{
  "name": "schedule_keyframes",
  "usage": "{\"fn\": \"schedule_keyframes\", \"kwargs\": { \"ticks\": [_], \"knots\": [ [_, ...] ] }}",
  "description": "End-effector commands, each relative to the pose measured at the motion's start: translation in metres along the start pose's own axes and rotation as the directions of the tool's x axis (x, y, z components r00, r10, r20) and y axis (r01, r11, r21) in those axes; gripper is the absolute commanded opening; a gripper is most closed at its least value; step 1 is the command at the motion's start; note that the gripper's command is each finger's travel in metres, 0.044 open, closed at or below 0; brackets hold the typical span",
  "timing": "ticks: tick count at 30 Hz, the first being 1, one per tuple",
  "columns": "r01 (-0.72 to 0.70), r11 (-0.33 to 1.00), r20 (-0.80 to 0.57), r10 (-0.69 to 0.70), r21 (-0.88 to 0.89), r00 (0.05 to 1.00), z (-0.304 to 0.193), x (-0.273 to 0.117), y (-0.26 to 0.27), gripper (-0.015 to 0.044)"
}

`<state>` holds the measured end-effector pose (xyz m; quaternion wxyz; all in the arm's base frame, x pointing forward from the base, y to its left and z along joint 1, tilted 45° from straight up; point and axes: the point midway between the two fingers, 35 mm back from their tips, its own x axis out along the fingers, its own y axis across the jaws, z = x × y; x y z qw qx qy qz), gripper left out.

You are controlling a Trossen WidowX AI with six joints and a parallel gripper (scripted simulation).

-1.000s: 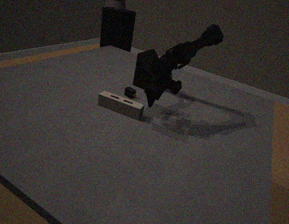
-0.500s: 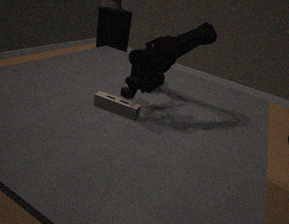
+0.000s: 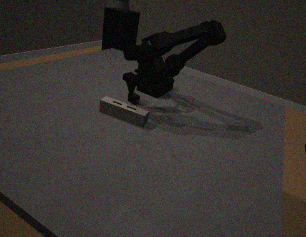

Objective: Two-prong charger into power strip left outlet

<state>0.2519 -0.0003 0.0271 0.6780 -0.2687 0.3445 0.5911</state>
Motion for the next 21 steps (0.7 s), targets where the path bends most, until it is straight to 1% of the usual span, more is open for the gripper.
{"fn": "schedule_keyframes", "kwargs": {
  "ticks": [1,12,21],
  "knots": [
    [-0.020,0.999,0.003,0.020,0.031,1.000,-0.014,0.003,0.011,0.0440],
    [-0.044,0.994,0.031,0.041,0.098,0.999,-0.046,0.007,0.035,0.0440],
    [-0.045,0.994,0.033,0.042,0.102,0.999,-0.047,0.015,0.036,0.0440]
  ]
}}
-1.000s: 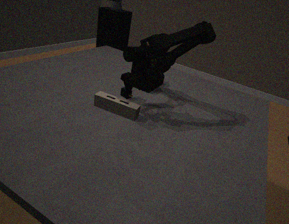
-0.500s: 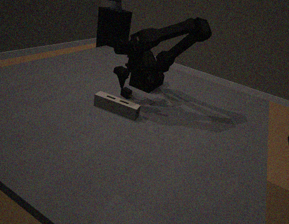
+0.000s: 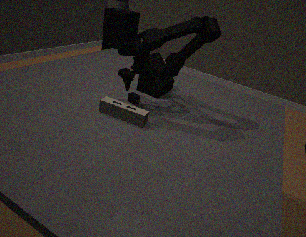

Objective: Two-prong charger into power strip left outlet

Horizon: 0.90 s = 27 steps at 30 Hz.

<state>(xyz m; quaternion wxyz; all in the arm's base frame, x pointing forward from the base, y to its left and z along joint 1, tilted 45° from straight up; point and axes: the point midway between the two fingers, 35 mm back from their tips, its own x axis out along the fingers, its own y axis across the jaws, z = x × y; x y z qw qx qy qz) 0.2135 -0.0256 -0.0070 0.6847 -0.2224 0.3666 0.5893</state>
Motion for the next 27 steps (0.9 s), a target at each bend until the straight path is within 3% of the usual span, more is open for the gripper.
{"fn": "schedule_keyframes", "kwargs": {
  "ticks": [1,27],
  "knots": [
    [-0.010,1.000,0.002,0.010,0.009,1.000,-0.001,0.008,0.003,0.0440],
    [-0.010,1.000,0.002,0.010,0.009,1.000,0.002,0.045,0.002,0.0440]
  ]
}}
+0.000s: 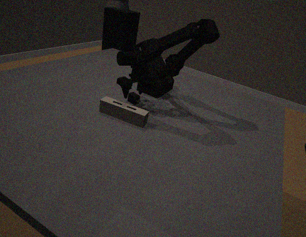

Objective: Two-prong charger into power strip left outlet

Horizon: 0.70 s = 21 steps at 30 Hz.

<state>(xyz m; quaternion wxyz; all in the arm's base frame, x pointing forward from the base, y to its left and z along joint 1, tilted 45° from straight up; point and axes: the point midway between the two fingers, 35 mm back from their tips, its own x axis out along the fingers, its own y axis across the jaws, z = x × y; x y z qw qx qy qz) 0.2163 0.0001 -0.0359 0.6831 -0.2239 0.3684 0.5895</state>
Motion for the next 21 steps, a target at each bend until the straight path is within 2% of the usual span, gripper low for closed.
{"fn": "schedule_keyframes", "kwargs": {
  "ticks": [1,15,21],
  "knots": [
    [-0.008,1.000,0.008,0.008,0.010,1.000,0.001,0.008,0.003,0.0440],
    [-0.009,1.000,0.010,0.009,0.009,1.000,0.002,0.022,0.005,0.0440],
    [-0.004,1.000,0.004,0.004,0.001,1.000,0.002,0.020,0.002,0.0282]
  ]
}}
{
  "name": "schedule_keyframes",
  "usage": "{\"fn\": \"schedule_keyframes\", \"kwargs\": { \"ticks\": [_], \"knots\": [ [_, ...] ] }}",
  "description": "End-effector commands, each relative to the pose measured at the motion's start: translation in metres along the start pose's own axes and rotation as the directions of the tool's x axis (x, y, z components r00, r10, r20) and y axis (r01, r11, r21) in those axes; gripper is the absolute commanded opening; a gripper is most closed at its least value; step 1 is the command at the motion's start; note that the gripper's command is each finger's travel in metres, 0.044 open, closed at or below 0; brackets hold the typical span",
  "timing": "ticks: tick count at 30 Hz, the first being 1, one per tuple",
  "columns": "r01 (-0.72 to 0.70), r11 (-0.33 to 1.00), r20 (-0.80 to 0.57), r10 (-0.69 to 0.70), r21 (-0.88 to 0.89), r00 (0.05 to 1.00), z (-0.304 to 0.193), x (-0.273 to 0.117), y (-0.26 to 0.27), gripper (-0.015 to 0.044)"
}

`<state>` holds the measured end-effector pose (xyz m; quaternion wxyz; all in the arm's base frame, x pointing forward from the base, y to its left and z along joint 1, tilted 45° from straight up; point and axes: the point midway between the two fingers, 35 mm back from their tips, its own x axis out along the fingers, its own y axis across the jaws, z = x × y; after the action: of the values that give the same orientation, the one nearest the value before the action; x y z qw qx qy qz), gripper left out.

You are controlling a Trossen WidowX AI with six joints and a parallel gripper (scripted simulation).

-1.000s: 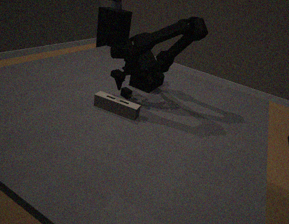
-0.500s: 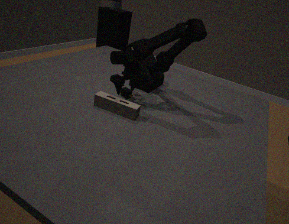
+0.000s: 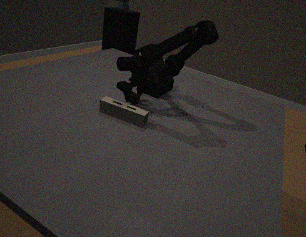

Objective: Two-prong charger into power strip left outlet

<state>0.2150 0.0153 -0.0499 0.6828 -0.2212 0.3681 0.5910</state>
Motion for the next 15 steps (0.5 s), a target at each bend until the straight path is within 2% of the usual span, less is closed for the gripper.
{"fn": "schedule_keyframes", "kwargs": {
  "ticks": [1,5,12,15],
  "knots": [
    [0.001,1.000,0.000,-0.001,-0.001,1.000,0.0001,-0.0003,-0.0002,0.0256],
    [0.001,1.000,0.000,-0.001,-0.001,1.000,0.0001,-0.0003,-0.0002,0.0151],
    [0.001,1.000,0.000,-0.001,-0.001,1.000,0.0001,-0.0003,-0.0002,0.0105],
    [0.001,1.000,-0.001,-0.001,0.000,1.000,-0.0004,-0.0040,-0.0007,0.0026]
  ]
}}
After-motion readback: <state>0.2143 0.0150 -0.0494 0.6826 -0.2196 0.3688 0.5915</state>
